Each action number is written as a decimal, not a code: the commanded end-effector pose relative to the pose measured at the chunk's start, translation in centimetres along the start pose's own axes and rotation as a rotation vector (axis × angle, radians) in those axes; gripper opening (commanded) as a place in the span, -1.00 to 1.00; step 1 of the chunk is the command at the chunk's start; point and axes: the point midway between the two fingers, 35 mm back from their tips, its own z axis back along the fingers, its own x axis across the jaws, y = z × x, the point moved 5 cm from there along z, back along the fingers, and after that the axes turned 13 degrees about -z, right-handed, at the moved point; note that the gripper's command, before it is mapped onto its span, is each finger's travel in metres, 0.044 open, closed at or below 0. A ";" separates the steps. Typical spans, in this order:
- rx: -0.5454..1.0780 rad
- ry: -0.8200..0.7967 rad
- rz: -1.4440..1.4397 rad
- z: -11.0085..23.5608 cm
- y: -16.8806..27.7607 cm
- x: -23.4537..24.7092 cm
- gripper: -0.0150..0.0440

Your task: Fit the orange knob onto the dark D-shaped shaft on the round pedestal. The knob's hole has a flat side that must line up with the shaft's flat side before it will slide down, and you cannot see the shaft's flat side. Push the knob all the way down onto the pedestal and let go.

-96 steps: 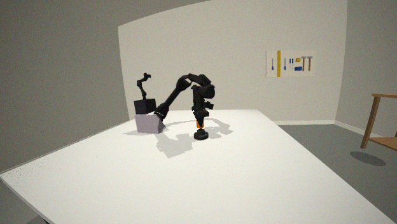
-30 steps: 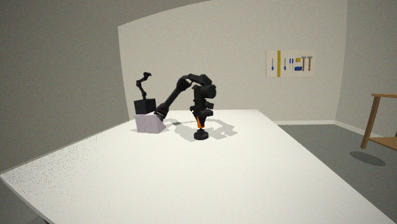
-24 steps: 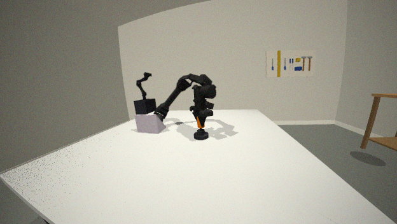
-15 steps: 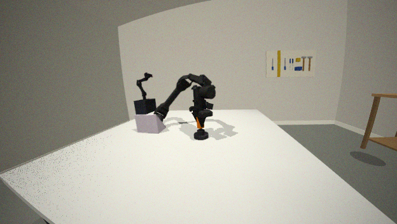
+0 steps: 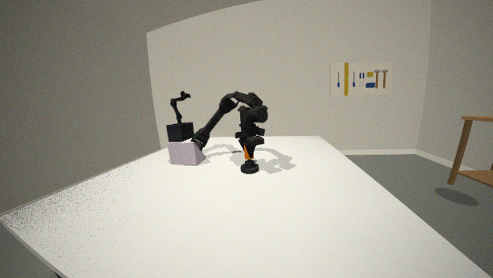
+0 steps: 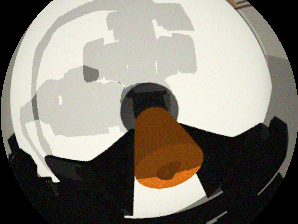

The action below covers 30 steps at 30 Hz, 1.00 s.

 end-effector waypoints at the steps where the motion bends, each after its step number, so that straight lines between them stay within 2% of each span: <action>1: -0.004 0.002 0.003 0.4 -0.2 0.0 -0.49; 9: -0.004 0.003 0.212 0.5 -0.2 -0.2 -0.49; 30: -0.004 0.003 0.212 0.0 -0.1 0.0 -0.49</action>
